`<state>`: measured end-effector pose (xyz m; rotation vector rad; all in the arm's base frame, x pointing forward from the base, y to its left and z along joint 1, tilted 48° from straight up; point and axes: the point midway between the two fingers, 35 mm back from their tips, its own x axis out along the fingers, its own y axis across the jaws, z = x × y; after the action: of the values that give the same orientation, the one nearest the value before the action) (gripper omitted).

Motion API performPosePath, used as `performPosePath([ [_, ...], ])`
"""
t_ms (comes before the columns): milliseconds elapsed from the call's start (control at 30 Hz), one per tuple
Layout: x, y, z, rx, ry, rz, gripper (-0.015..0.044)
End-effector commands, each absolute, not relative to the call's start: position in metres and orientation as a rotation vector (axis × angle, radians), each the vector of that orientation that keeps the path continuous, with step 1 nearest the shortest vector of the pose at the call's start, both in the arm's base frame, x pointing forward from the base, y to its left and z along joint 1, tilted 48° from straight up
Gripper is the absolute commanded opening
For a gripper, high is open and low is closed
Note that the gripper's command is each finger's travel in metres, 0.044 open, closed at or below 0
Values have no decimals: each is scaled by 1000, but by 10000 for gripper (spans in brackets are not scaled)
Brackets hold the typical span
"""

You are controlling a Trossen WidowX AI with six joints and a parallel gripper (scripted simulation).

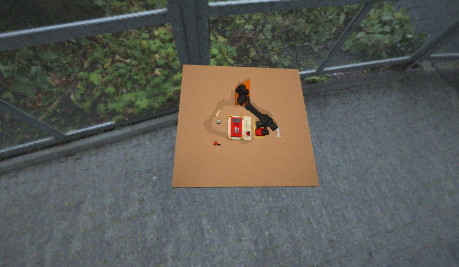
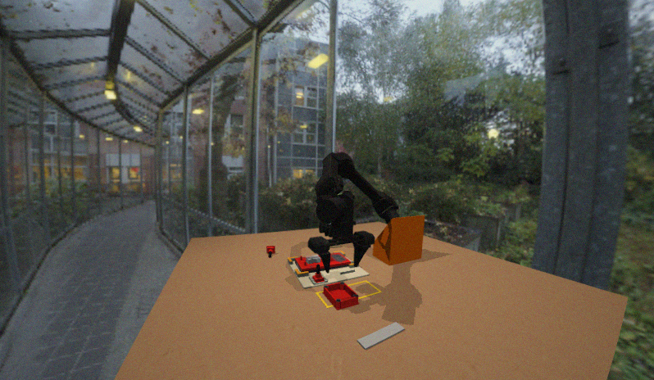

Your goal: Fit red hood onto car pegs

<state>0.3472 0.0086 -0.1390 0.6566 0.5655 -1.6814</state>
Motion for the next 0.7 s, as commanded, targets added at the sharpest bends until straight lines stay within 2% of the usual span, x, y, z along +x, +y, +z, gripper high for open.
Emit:
performPosePath([
  [0,348,7,-138,654,553,-1681,440],
  [667,347,-6,-151,654,553,-1680,440],
])
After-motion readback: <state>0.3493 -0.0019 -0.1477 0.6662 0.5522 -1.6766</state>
